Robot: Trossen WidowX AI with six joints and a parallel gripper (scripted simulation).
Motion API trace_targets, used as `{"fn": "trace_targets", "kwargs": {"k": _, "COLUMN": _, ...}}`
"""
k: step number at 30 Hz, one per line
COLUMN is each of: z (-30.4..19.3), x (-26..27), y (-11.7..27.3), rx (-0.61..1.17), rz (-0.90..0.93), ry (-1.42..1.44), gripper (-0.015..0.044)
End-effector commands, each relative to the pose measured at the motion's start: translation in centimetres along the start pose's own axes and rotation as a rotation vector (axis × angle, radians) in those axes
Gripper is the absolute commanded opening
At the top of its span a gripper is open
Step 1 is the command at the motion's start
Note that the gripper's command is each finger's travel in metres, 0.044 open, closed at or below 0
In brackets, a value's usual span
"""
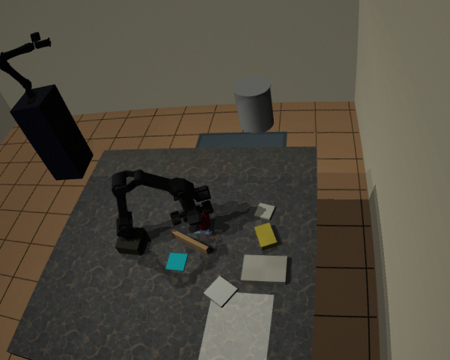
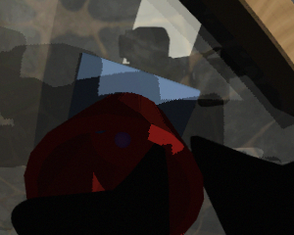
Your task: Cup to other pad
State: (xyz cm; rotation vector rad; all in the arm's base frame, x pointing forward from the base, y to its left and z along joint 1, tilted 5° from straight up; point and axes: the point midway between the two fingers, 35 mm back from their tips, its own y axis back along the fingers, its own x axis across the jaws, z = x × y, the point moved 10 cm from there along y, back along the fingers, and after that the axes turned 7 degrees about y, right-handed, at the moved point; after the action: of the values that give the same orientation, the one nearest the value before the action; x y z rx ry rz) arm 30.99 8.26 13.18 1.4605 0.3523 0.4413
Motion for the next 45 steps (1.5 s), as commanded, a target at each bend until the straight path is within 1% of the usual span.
{"fn": "trace_targets", "kwargs": {"k": 1, "z": 0.0, "x": 0.0, "y": 0.0, "rx": 0.0, "rz": 0.0, "ry": 0.0, "gripper": 0.0029}}
{"fn": "trace_targets", "kwargs": {"k": 5, "z": 0.0, "x": 0.0, "y": 0.0, "rx": 0.0, "rz": 0.0, "ry": 0.0, "gripper": 0.0003}}
{"fn": "trace_targets", "kwargs": {"k": 11, "z": 0.0, "x": 0.0, "y": 0.4, "rx": 0.0, "rz": 0.0, "ry": 0.0, "gripper": 0.0}}
{"fn": "trace_targets", "kwargs": {"k": 29, "z": -0.1, "x": 0.3, "y": 6.3, "rx": -0.002, "rz": -0.004, "ry": 0.006, "gripper": 0.0}}
{"fn": "trace_targets", "kwargs": {"k": 45, "z": -0.2, "x": 0.4, "y": 6.2, "rx": 0.002, "rz": -0.005, "ry": 0.011, "gripper": 0.0}}
